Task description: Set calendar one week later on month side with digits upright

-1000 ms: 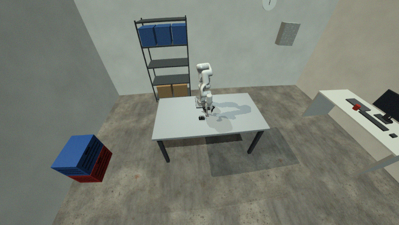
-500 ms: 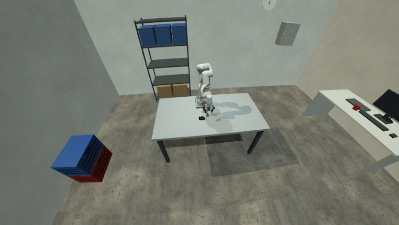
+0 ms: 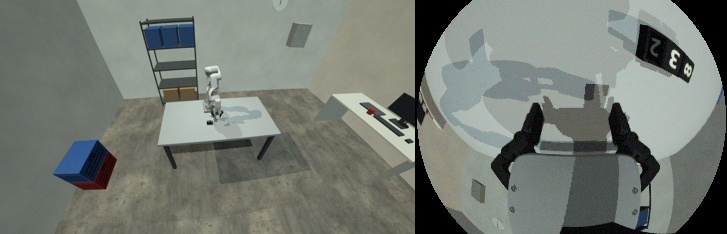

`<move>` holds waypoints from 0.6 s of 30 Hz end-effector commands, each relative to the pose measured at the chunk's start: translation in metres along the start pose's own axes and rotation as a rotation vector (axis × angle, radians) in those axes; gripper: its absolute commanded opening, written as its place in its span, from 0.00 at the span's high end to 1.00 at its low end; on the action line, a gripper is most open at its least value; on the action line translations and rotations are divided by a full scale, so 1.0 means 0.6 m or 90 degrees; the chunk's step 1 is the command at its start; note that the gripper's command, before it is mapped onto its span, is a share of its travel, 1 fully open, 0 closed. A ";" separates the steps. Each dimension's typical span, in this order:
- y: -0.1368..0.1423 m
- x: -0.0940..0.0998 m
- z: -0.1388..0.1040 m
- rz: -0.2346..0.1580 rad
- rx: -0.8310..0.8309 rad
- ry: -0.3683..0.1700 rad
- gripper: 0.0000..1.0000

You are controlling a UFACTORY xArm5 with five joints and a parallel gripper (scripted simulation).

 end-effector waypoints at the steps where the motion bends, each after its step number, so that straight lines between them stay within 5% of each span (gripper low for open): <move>1: 0.000 0.001 0.002 0.000 0.000 0.002 0.00; 18: 0.000 0.001 0.002 0.000 0.000 0.002 0.00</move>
Point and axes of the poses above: the point where the finger pads meet when closed, its own x axis back along the fingers, its own y axis across the jaws, z = x × y, the point moved 4 cm from there along x, back along the fingers, and after that the axes turned 8 degrees about x, right-handed, at the moved point
